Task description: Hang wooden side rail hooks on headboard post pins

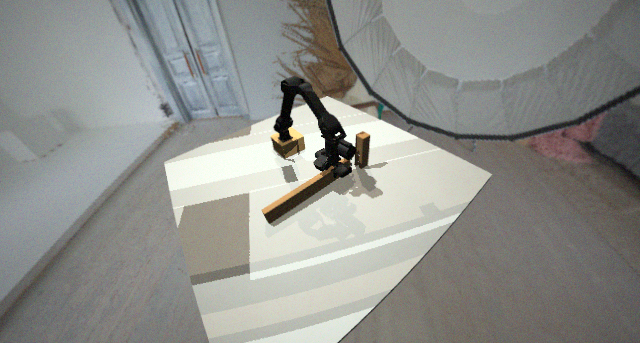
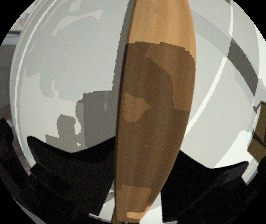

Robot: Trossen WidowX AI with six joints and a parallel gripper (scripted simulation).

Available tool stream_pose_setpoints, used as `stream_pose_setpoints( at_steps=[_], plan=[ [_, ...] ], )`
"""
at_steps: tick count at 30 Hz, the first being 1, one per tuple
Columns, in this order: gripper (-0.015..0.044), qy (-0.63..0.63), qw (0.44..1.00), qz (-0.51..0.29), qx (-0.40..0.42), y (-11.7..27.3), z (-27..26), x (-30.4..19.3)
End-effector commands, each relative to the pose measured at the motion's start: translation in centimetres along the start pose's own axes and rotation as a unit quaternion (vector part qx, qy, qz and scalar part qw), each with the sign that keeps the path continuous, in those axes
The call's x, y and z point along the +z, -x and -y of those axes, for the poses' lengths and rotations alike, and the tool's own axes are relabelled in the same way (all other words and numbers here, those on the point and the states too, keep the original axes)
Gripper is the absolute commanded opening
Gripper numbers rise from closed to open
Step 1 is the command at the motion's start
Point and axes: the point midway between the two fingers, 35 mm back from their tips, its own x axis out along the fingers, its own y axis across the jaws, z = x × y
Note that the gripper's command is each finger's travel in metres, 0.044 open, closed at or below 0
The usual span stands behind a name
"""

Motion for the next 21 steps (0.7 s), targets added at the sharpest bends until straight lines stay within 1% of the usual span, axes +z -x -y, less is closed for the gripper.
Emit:
stream_pose_setpoints(
  at_steps=[1,21],
  plan=[
    [0.0,-0.002,1.0,-0.002,0.003,0.31,-0.23,-0.16],
    [0.0,-0.002,1.0,-0.002,0.003,0.2,-0.22,-0.39]
  ],
)
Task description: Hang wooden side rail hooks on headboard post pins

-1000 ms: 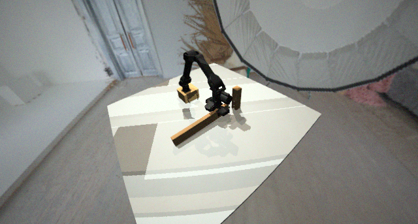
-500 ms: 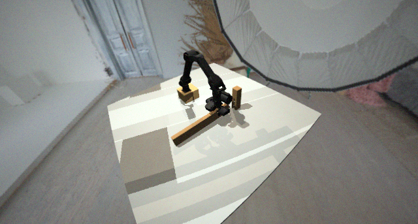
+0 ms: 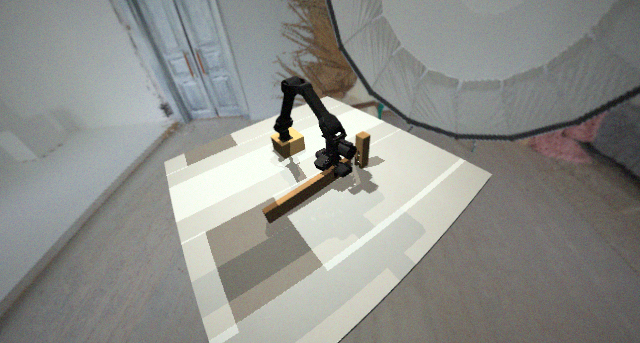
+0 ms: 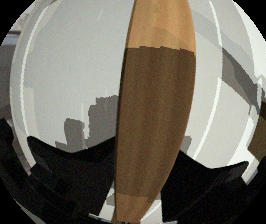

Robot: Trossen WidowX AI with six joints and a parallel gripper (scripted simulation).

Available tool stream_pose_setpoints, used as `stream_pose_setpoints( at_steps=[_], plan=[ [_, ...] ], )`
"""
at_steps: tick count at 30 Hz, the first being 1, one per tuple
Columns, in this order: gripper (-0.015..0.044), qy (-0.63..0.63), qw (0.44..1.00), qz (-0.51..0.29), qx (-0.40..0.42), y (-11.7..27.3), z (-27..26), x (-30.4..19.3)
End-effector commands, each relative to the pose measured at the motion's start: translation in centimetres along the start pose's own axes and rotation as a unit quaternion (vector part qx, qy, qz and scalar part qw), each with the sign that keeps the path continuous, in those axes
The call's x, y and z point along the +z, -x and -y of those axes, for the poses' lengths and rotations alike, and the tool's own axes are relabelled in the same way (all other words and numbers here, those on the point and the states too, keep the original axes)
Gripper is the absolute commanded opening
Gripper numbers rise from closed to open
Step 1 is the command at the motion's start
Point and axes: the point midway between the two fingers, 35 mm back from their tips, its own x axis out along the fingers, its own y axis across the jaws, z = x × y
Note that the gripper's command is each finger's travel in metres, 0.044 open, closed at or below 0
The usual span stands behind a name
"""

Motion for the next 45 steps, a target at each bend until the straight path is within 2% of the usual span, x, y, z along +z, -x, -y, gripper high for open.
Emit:
stream_pose_setpoints(
  at_steps=[1,45],
  plan=[
    [0.0,-0.002,1.0,-0.001,0.004,0.09,-0.14,-0.13],
    [0.0,-0.002,1.0,-0.001,0.004,0.11,-0.16,-0.64]
  ],
)
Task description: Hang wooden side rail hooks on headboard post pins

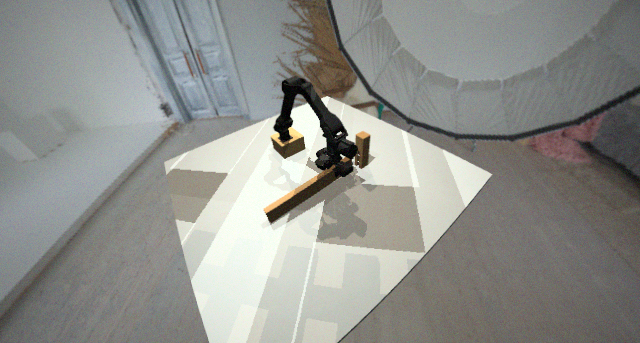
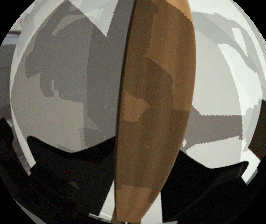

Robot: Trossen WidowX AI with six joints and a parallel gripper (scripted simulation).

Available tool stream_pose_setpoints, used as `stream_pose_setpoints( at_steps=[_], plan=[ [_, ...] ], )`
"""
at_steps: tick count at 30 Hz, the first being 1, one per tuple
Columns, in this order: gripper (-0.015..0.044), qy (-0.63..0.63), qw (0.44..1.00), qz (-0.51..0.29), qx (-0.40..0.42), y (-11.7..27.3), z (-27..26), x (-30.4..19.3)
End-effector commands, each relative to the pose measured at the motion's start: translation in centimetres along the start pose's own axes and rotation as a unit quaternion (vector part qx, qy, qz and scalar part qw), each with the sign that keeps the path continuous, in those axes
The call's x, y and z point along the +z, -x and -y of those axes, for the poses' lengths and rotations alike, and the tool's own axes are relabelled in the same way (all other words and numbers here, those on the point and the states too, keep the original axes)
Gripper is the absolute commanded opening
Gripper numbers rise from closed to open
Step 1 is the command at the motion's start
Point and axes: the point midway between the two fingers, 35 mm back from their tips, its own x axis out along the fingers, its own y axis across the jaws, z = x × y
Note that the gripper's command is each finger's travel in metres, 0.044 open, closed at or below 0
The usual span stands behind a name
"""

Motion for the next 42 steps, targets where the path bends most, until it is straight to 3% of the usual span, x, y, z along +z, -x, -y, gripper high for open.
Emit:
stream_pose_setpoints(
  at_steps=[1,42],
  plan=[
    [0.0,-0.002,1.0,-0.001,0.003,0.11,-0.15,-0.14],
    [0.0,-0.002,1.0,-0.001,0.004,0.18,-0.22,-0.6]
  ],
)
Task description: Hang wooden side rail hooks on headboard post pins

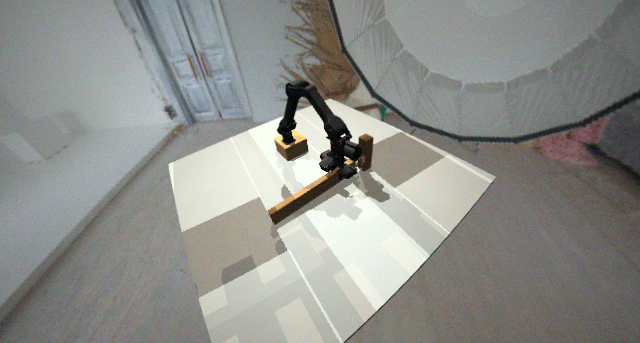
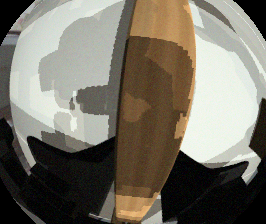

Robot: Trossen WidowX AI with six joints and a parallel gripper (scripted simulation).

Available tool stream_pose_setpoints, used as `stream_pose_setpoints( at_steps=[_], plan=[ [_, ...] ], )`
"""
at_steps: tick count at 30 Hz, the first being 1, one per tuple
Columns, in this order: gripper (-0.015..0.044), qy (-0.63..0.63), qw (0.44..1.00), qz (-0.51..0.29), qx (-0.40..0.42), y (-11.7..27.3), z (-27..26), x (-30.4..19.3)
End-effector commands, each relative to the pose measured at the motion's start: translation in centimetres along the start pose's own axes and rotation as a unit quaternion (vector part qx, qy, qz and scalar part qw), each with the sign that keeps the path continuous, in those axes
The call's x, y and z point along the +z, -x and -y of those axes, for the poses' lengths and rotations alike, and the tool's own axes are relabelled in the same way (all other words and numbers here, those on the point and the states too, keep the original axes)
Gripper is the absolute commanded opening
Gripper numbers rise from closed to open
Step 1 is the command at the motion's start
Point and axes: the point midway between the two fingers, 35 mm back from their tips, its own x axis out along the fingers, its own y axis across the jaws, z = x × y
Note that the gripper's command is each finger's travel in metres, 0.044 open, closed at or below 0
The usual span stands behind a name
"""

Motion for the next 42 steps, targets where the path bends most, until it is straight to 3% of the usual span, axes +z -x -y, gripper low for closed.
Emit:
stream_pose_setpoints(
  at_steps=[1,42],
  plan=[
    [0.0,-0.002,1.0,-0.001,0.004,0.17,-0.2,-0.14],
    [0.0,-0.002,1.0,-0.001,0.004,0.24,-0.25,-0.62]
  ],
)
